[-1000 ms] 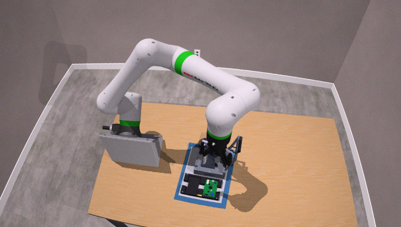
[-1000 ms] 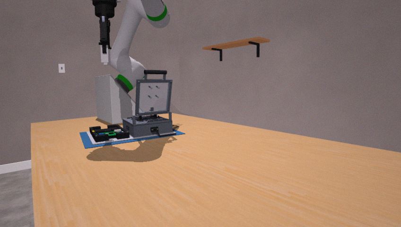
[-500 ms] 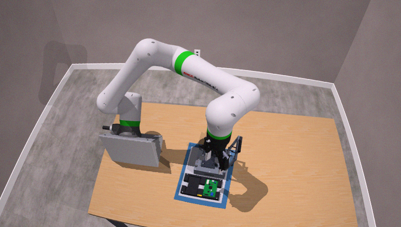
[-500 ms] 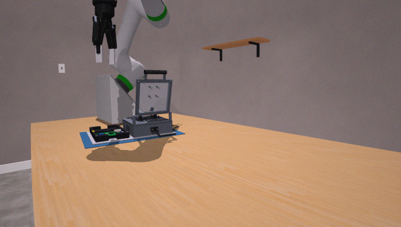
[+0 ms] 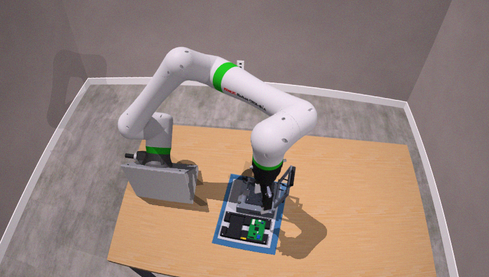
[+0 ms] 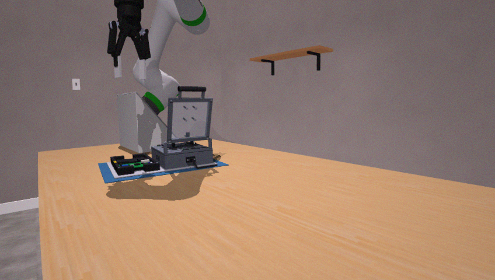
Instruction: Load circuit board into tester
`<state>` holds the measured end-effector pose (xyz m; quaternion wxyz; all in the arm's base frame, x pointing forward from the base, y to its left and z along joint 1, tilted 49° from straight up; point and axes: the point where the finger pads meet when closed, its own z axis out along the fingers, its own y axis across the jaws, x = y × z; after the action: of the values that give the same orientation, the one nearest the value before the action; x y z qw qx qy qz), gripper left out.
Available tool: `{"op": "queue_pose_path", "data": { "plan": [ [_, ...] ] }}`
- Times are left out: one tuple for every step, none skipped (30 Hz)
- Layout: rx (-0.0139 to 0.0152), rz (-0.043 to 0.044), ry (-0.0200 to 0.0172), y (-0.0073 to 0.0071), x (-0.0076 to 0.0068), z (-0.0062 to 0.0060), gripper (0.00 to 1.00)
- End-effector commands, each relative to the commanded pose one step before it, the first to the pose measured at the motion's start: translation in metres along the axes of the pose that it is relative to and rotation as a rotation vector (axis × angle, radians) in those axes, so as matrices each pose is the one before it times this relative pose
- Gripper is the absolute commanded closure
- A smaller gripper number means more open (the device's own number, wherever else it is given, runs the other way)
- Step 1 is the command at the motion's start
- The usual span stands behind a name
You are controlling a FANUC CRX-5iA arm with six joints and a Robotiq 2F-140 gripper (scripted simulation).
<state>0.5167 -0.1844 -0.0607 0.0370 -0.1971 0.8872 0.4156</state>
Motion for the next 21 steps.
{"op": "queue_pose_path", "data": {
  "plan": [
    [-0.00019,0.16458,0.00323,-0.00010,-0.00006,-0.00027,0.42],
    [0.00000,0.02436,0.00000,0.00000,0.00000,0.00000,0.42],
    [0.00000,0.02112,0.00000,0.00000,0.00000,0.00000,0.42],
    [0.00000,0.01791,0.00000,0.00000,0.00000,0.00000,0.42],
    [0.00000,0.01479,0.00000,0.00000,0.00000,0.00000,0.42],
    [0.00000,0.01181,0.00000,0.00000,0.00000,0.00000,0.42],
    [0.00000,0.00903,0.00000,0.00000,0.00000,0.00000,0.42],
    [0.00000,0.00000,0.00000,0.00000,0.00000,0.00000,0.42],
    [0.00000,0.00000,0.00000,0.00000,0.00000,0.00000,0.42],
    [0.00000,0.00650,0.00000,0.00000,0.00000,0.00000,0.42],
    [0.00000,0.00430,0.00000,0.00000,0.00000,0.00000,0.42],
    [0.00000,0.00249,0.00000,0.00000,0.00000,0.00000,0.42],
    [0.00000,0.00114,0.00000,0.00000,0.00000,0.00000,0.42],
    [0.00000,0.00032,0.00000,0.00000,0.00000,0.00000,0.42],
    [0.00000,0.00004,0.00000,0.00000,0.00000,0.00000,0.42],
    [0.00000,0.00000,0.00000,0.00000,0.00000,0.00002,0.42],
    [0.00000,0.00000,0.00000,0.00001,0.00001,0.00012,0.42],
    [-0.00001,0.00000,0.00000,0.00002,0.00004,0.00031,0.42],
    [-0.00001,0.00000,0.00000,0.00003,0.00007,0.00057,0.42],
    [-0.00001,0.00000,-0.00001,0.00005,0.00011,0.00090,0.42],
    [-0.00002,0.00000,-0.00001,0.00007,0.00016,0.00128,0.42]
  ]
}}
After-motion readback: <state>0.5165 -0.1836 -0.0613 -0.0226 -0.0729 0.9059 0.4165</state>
